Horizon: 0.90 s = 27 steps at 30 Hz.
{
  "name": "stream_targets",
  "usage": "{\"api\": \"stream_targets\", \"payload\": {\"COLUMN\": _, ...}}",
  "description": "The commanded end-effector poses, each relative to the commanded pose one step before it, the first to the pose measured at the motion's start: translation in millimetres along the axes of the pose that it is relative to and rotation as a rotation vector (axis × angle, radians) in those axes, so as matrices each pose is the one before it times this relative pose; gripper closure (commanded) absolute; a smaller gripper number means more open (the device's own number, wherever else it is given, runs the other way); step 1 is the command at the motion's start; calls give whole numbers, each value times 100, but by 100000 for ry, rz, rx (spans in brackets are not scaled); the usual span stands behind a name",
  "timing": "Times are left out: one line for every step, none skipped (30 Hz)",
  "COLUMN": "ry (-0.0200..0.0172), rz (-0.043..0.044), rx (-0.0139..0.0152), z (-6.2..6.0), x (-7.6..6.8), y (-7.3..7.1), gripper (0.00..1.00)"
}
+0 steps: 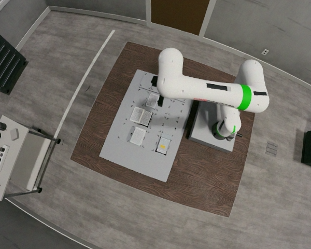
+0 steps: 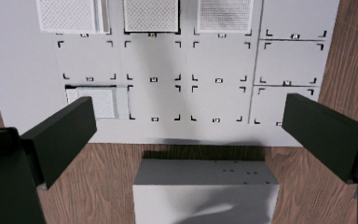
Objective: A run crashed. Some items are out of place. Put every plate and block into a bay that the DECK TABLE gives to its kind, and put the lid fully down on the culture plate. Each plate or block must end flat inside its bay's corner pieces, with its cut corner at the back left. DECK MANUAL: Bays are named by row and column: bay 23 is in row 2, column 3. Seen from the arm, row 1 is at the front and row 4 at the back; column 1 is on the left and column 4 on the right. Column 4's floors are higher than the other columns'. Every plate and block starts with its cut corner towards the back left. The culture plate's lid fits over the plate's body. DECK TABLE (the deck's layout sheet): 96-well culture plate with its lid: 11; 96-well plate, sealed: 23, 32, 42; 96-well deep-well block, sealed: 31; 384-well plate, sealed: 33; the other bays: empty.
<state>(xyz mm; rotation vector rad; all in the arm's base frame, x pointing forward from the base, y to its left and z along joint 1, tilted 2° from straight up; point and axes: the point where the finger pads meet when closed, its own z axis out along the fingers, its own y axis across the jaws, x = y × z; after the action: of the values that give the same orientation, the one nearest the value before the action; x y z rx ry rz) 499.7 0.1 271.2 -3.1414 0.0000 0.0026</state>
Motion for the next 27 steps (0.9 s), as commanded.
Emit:
{"api": "stream_targets", "payload": {"ry": 166, "rz": -1, "rx": -19, "z": -78, "x": 25, "y": 9, "gripper": 0}}
{"api": "stream_targets", "payload": {"ry": 0, "rz": 0, "rx": 0, "z": 0, "x": 0, "y": 0, "gripper": 0}}
{"api": "stream_targets", "payload": {"ry": 0, "rz": 0, "rx": 0, "z": 0, "x": 0, "y": 0, "gripper": 0}}
{"api": "stream_targets", "payload": {"ry": 0, "rz": 0, "rx": 0, "z": 0, "x": 0, "y": 0, "gripper": 0}}
{"api": "stream_targets", "payload": {"ry": 0, "rz": 0, "rx": 0, "z": 0, "x": 0, "y": 0, "gripper": 0}}
{"api": "stream_targets", "payload": {"ry": 0, "rz": 0, "rx": 0, "z": 0, "x": 0, "y": 0, "gripper": 0}}
{"api": "stream_targets", "payload": {"ry": 0, "rz": 0, "rx": 0, "z": 0, "x": 0, "y": 0, "gripper": 0}}
{"api": "stream_targets", "payload": {"ry": 0, "rz": 0, "rx": 0, "z": 0, "x": 0, "y": 0, "gripper": 0}}
{"api": "stream_targets", "payload": {"ry": 0, "rz": 0, "rx": 0, "z": 0, "x": 0, "y": 0, "gripper": 0}}
{"api": "stream_targets", "payload": {"ry": 0, "rz": 0, "rx": 0, "z": 0, "x": 0, "y": 0, "gripper": 0}}
{"api": "stream_targets", "payload": {"ry": 0, "rz": 0, "rx": 0, "z": 0, "x": 0, "y": 0, "gripper": 0}}
{"api": "stream_targets", "payload": {"ry": 0, "rz": 0, "rx": 0, "z": 0, "x": 0, "y": 0, "gripper": 0}}
{"api": "stream_targets", "payload": {"ry": 0, "rz": 0, "rx": 0, "z": 0, "x": 0, "y": 0, "gripper": 0}}
{"api": "stream_targets", "payload": {"ry": 0, "rz": 0, "rx": 0, "z": 0, "x": 0, "y": 0, "gripper": 0}}
{"api": "stream_targets", "payload": {"ry": 0, "rz": 0, "rx": 0, "z": 0, "x": 0, "y": 0, "gripper": 0}}
{"api": "stream_targets", "payload": {"ry": 0, "rz": 0, "rx": 0, "z": 0, "x": 0, "y": 0, "gripper": 0}}
{"api": "stream_targets", "payload": {"ry": 0, "rz": 0, "rx": 0, "z": 0, "x": 0, "y": 0, "gripper": 0}}
{"api": "stream_targets", "payload": {"ry": -8, "rz": 3332, "rx": -90, "z": 455, "x": 206, "y": -2, "gripper": 30}}
{"api": "stream_targets", "payload": {"ry": -7, "rz": 3331, "rx": -90, "z": 455, "x": 206, "y": -9, "gripper": 30}}
{"api": "stream_targets", "payload": {"ry": -7, "rz": 3332, "rx": -90, "z": 455, "x": 205, "y": -17, "gripper": 30}}
{"api": "stream_targets", "payload": {"ry": -7, "rz": 3332, "rx": -90, "z": 456, "x": 204, "y": -24, "gripper": 30}}
{"api": "stream_targets", "payload": {"ry": -7, "rz": 3332, "rx": -90, "z": 456, "x": 203, "y": -31, "gripper": 30}}
{"api": "stream_targets", "payload": {"ry": -1, "rz": 275, "rx": -8, "z": 89, "x": 40, "y": -8, "gripper": 30}}
{"api": "stream_targets", "payload": {"ry": -20, "rz": 3331, "rx": -93, "z": 465, "x": 181, "y": -32, "gripper": 30}}
{"api": "stream_targets", "payload": {"ry": -20, "rz": 3331, "rx": -93, "z": 465, "x": 180, "y": -39, "gripper": 30}}
{"api": "stream_targets", "payload": {"ry": -10, "rz": 1788, "rx": -50, "z": 292, "x": 112, "y": -29, "gripper": 30}}
{"api": "stream_targets", "payload": {"ry": 0, "rz": 0, "rx": 0, "z": 0, "x": 0, "y": 0, "gripper": 30}}
